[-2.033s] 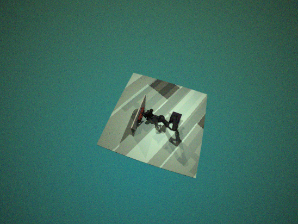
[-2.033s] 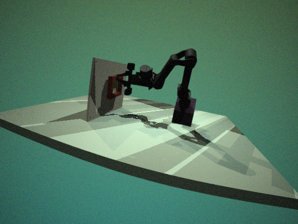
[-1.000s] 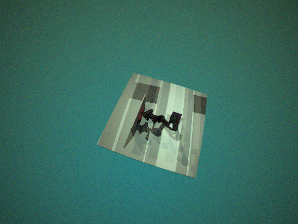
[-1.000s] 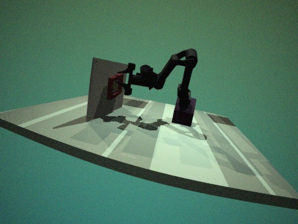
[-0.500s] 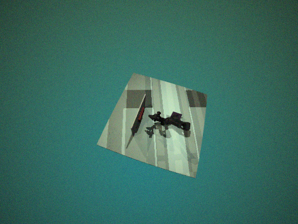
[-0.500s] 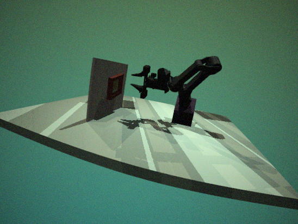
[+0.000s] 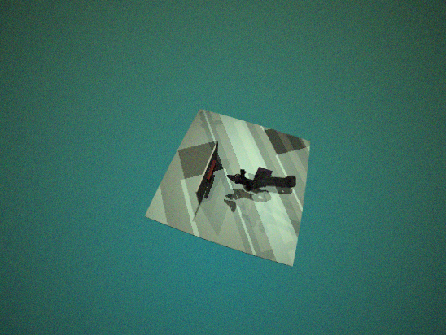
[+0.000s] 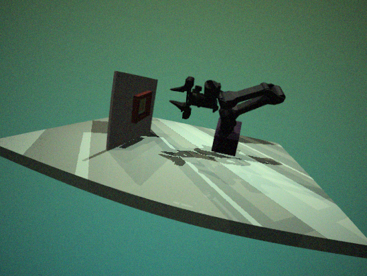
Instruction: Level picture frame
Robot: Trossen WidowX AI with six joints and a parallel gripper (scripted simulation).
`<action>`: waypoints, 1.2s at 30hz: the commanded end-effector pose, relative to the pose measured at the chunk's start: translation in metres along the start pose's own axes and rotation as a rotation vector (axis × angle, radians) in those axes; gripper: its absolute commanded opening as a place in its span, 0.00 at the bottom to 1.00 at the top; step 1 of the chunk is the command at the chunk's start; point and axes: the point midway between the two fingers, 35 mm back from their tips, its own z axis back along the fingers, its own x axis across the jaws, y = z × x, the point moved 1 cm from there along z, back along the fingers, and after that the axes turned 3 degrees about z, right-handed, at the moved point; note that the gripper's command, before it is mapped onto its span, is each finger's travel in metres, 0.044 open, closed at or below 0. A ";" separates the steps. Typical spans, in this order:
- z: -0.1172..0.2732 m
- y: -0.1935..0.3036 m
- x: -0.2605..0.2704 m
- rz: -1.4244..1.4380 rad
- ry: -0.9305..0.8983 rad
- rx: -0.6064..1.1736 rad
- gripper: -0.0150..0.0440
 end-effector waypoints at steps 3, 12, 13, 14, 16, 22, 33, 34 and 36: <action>0.031 -0.004 0.011 0.055 -0.005 -0.003 0.69; 0.043 -0.008 0.012 0.075 -0.003 -0.003 0.69; 0.044 -0.009 0.012 0.077 -0.003 -0.004 0.69; 0.044 -0.009 0.012 0.077 -0.003 -0.004 0.69; 0.044 -0.009 0.012 0.077 -0.003 -0.004 0.69; 0.044 -0.009 0.012 0.077 -0.003 -0.004 0.69; 0.044 -0.009 0.012 0.077 -0.003 -0.004 0.69; 0.044 -0.009 0.012 0.077 -0.003 -0.004 0.69; 0.044 -0.009 0.012 0.077 -0.003 -0.004 0.69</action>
